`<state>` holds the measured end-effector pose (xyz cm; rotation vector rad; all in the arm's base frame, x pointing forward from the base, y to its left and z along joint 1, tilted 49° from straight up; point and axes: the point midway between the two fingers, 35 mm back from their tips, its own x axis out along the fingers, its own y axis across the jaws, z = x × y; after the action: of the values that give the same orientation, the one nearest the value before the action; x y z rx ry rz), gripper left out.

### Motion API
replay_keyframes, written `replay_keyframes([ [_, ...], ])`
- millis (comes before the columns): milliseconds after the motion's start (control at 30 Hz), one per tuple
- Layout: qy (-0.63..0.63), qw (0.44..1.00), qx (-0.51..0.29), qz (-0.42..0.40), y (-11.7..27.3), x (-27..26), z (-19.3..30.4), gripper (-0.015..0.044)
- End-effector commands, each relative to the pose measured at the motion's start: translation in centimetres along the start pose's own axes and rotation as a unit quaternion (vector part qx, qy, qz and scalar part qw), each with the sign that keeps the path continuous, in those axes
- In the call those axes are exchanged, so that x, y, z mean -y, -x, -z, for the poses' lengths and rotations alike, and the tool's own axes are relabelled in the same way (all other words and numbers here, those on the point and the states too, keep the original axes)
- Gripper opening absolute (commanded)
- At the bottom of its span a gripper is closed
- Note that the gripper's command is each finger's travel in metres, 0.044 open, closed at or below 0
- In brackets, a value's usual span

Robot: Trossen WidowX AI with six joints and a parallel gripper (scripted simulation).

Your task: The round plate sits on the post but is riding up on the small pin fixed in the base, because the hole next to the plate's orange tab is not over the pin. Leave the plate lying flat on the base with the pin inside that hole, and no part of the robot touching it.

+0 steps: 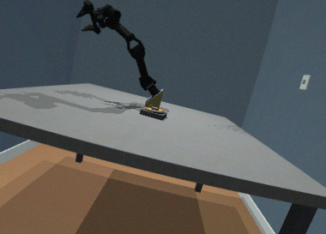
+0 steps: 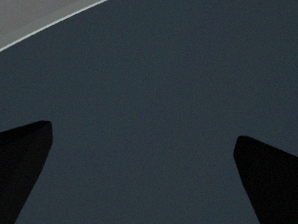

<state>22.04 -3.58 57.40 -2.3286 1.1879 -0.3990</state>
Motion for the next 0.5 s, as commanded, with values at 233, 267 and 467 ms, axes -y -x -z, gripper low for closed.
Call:
replay_keyframes([
  [233, -0.202, 0.956, 0.051, 0.208, 4.1, 1.1, 5.6, 0.0190],
  [267, -0.209, 0.953, 0.053, 0.212, 4.2, 1.1, 5.8, 0.0164],
  [467, -0.409, 0.845, 0.114, 0.326, 5.1, -1.0, 10.8, 0.0006],
])
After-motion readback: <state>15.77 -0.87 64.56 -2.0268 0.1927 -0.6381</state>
